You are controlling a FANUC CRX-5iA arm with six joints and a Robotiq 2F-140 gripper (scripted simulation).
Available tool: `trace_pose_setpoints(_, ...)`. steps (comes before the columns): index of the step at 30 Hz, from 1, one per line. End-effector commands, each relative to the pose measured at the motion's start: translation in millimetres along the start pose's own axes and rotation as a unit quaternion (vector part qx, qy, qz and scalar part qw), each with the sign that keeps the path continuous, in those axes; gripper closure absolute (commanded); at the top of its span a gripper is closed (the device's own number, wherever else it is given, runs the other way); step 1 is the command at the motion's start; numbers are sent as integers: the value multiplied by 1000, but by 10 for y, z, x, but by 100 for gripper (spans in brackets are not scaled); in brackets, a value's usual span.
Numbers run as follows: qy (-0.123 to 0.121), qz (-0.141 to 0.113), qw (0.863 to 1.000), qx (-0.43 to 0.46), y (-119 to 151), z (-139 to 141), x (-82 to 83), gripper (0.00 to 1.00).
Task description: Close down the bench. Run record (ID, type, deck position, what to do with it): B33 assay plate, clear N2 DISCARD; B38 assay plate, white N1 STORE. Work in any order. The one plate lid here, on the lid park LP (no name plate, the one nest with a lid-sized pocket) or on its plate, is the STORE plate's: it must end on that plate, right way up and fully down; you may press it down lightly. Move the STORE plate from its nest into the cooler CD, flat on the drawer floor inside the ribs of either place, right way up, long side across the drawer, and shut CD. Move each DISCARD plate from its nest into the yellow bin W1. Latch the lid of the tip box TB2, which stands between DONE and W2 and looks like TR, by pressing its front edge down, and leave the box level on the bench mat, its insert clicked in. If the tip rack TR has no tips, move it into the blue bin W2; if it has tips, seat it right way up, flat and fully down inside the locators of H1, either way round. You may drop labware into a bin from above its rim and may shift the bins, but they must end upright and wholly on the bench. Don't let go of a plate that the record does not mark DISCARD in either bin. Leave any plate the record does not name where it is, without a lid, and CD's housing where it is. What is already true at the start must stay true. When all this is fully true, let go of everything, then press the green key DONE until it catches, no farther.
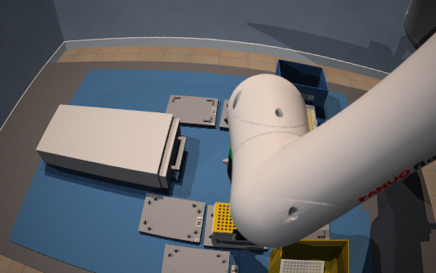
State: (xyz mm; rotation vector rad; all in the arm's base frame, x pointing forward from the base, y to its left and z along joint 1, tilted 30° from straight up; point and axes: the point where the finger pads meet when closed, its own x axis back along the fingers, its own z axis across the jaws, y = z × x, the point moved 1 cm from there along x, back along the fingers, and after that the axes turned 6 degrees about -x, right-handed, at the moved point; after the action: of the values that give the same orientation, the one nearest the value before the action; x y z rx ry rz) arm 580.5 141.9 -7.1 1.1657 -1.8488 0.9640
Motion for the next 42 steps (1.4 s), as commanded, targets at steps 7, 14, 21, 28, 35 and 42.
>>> trace_pose_setpoints(7,0,0,1000,0,-2,0,-75,34)
trace_pose_setpoints(14,0,0,1000,0,-2,0,-141,34)
trace_pose_setpoints(21,0,0,1000,0,-2,0,-208,34)
trace_pose_setpoints(28,0,0,1000,0,-2,0,-208,34)
trace_pose_setpoints(35,0,0,1000,0,-2,0,-208,37)
trace_pose_setpoints(42,0,0,1000,0,-2,0,-208,40)
